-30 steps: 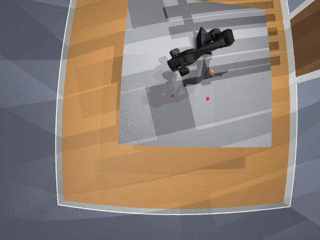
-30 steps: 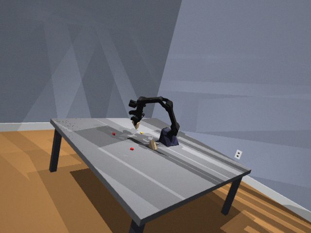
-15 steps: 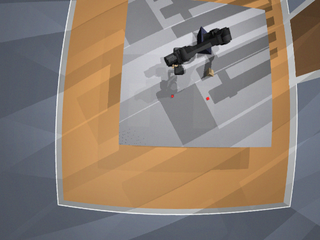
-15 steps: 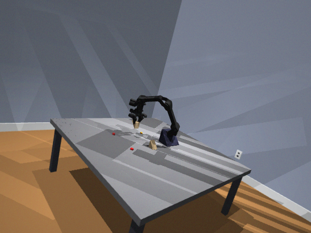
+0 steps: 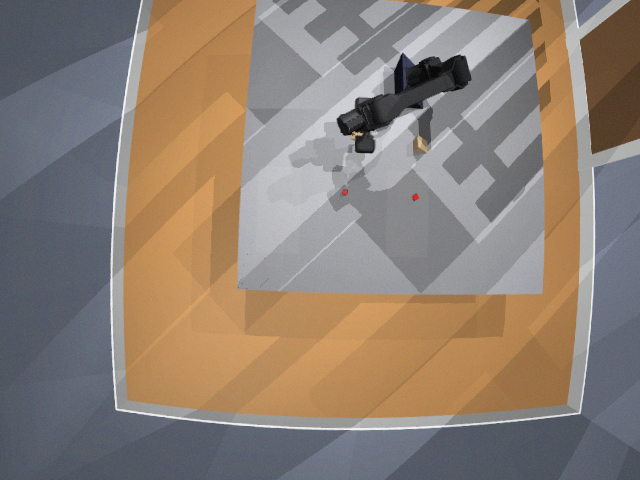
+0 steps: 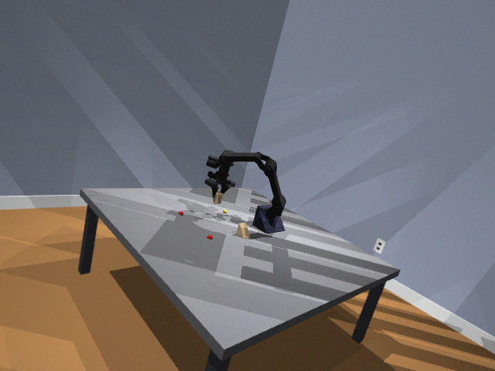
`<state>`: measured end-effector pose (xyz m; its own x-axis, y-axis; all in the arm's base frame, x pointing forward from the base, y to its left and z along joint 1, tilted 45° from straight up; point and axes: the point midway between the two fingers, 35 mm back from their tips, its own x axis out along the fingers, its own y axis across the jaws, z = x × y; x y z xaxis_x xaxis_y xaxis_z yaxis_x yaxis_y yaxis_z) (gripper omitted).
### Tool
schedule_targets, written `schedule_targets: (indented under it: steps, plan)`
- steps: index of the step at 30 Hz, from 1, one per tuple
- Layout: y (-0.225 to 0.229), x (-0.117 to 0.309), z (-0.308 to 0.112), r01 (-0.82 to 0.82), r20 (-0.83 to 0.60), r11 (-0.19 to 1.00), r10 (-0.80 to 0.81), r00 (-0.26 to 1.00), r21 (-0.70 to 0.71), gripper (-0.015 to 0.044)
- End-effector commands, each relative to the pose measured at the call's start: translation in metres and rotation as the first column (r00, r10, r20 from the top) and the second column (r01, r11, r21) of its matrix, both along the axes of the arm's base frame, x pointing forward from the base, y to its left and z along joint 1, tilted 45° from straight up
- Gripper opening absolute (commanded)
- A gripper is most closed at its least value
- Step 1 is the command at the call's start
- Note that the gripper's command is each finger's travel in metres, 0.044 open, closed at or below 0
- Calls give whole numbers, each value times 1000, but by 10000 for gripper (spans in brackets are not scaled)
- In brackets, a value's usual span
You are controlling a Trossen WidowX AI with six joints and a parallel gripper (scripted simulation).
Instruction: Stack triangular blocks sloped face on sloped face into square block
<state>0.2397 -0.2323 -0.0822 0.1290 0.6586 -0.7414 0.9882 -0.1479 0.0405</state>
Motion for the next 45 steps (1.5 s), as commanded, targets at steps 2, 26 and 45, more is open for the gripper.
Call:
schedule_targets:
  steps: [2,26,45]
  plan:
    - [12,10,23,8,-5,1000,-8,1000,5,0]
    - [70,36,120,-2,-2,1000,2,1000,-11,0]
    - [131,37,188,0,-1,1000,0,1000,-1,0]
